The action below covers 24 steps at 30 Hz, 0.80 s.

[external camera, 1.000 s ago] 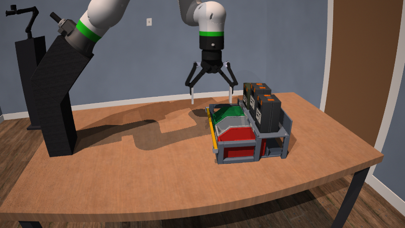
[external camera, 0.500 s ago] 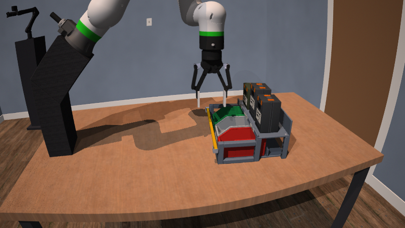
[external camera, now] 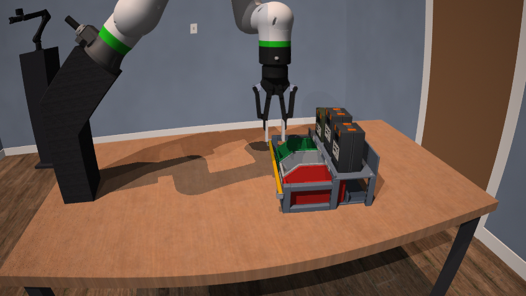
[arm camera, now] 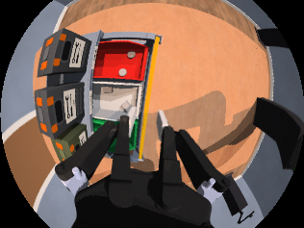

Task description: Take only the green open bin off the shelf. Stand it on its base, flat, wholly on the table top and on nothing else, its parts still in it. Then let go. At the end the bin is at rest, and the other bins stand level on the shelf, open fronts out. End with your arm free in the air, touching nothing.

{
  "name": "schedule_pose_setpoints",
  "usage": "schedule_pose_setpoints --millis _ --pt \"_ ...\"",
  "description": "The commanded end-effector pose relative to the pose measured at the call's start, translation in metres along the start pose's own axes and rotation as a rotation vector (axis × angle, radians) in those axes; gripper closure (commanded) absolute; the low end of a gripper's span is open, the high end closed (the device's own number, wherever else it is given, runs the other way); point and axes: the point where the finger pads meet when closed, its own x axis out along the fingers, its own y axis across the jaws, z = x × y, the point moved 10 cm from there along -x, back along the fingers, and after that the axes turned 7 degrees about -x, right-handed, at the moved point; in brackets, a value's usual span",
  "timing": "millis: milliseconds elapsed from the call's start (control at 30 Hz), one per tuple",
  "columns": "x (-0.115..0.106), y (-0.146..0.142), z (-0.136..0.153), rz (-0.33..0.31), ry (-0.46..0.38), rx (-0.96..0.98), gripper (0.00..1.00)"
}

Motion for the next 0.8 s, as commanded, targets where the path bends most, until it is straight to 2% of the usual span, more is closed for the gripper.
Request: schedule_pose_setpoints --millis 0,367,533,767 --pt "0.000 0.000 0.000 0.000 0.000 0.000 0.72" --pt "0.000 0.000 0.000 0.000 0.000 0.000 0.72" --pt "0.030 0.000 0.000 0.000 0.000 0.000 0.72" --pt "0.030 0.000 0.000 0.000 0.000 0.000 0.72"
